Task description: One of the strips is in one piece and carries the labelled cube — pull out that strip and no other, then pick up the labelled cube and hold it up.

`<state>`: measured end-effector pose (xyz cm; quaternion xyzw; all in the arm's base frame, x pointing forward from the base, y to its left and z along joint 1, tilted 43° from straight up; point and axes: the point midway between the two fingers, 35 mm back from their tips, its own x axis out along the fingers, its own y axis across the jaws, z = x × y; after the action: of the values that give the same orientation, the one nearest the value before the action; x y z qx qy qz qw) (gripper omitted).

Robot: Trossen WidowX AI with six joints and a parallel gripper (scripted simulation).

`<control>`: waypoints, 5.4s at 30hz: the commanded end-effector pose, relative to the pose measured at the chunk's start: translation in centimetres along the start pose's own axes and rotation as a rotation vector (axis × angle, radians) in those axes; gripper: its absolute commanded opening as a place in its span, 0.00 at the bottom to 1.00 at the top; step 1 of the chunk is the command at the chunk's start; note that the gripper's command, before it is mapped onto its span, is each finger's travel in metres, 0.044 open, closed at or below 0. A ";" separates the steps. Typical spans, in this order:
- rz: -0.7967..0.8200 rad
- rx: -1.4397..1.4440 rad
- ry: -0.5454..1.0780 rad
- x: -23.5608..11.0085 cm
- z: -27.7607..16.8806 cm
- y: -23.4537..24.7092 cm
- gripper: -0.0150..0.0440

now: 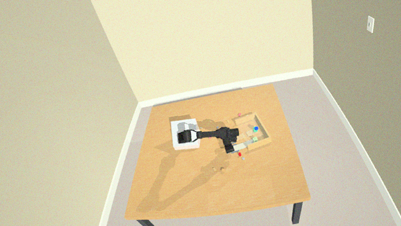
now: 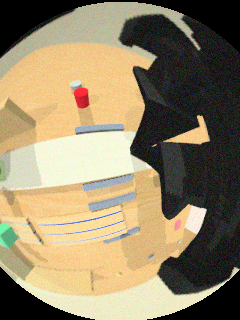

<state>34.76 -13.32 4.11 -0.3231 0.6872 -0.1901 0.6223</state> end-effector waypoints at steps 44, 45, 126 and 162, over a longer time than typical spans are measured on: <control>0.003 -0.011 0.021 0.5 -7.5 0.0 0.25; 0.003 -0.011 0.021 0.5 -7.7 0.0 0.25; 0.005 -0.009 0.018 -4.6 -1.6 -0.2 1.00; 0.005 -0.005 0.013 -5.3 8.7 -0.6 0.73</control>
<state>43.30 -8.65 7.32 -0.3233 0.6935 -0.1881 0.6157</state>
